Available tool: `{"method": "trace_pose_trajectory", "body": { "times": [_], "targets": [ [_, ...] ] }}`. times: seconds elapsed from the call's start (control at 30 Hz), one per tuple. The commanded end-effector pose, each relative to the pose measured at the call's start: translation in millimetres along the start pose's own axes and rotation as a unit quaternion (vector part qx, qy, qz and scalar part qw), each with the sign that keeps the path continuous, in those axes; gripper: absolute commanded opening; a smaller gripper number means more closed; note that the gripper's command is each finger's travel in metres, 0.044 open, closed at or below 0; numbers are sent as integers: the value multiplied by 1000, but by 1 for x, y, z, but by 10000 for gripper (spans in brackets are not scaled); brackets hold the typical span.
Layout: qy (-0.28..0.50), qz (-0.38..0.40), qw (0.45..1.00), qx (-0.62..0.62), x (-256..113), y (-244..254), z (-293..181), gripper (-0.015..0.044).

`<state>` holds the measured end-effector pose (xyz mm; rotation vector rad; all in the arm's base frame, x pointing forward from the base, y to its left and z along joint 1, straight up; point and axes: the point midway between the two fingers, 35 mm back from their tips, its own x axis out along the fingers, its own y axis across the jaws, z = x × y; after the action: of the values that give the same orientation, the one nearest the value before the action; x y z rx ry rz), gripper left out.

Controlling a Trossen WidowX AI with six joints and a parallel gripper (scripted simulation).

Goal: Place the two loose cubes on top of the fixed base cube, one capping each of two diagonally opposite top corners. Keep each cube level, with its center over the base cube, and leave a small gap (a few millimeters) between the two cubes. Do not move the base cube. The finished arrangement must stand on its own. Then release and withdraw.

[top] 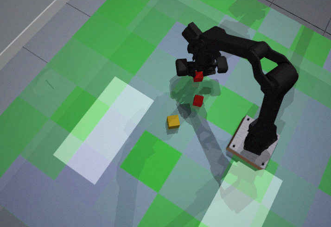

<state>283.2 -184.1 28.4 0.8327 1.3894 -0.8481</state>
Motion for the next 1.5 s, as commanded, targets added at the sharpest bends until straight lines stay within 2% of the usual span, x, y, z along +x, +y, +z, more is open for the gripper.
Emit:
{"method": "trace_pose_trajectory", "body": {
  "times": [0.0,0.83,1.47],
  "targets": [
    [-6,6,1000,3,-17,2,4,105],
    [-6,6,1000,3,-96,-1,-1,105],
    [-1,9,997,-70,-92,24,-27,105]
  ]
}}
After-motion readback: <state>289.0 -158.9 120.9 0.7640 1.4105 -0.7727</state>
